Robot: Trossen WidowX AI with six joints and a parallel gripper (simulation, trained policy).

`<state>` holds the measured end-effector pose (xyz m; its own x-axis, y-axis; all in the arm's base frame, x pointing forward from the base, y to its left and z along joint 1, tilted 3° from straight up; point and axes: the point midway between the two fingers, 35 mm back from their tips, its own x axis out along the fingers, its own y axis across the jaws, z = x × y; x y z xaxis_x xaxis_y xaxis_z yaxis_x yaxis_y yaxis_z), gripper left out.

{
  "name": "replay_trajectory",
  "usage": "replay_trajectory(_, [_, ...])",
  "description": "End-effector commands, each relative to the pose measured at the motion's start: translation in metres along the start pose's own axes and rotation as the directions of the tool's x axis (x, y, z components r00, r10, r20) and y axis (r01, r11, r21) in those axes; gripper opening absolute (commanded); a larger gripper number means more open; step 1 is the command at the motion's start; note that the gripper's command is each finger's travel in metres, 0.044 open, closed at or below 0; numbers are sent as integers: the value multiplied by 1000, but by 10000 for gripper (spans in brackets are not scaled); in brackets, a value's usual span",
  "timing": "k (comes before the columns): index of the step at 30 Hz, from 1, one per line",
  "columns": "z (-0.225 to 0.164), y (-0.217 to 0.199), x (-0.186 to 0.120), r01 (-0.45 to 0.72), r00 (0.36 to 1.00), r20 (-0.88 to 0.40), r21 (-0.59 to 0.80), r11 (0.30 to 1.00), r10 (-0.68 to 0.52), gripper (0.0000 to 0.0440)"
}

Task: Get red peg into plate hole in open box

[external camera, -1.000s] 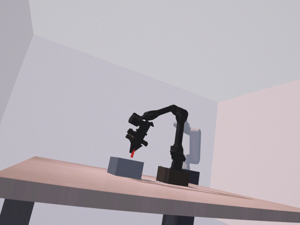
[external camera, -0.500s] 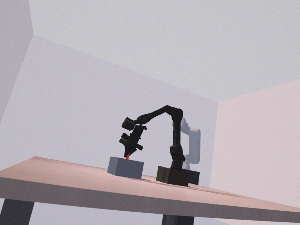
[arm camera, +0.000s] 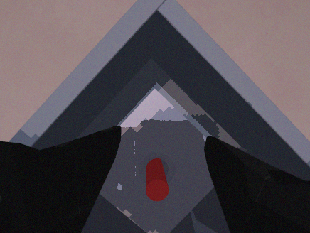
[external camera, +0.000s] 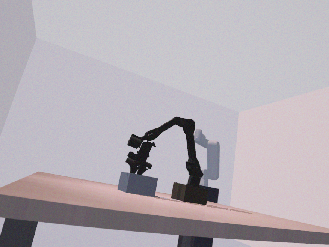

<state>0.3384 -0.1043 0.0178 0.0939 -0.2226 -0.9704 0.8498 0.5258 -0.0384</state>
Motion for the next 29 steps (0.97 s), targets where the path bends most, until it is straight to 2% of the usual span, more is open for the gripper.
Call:
replay_trajectory(1, [16, 5, 1, -4, 1000, 26, -9, 1000, 4, 348])
replay_trajectory(7, [38, 11, 1, -13, 998, 68, -13, 1000, 13, 440])
replay_trajectory(17, [81, 14, -7, -42, 983, 177, 16, 999, 39, 440])
replay_trajectory(29, [81, 14, -7, -42, 983, 179, 16, 999, 39, 440])
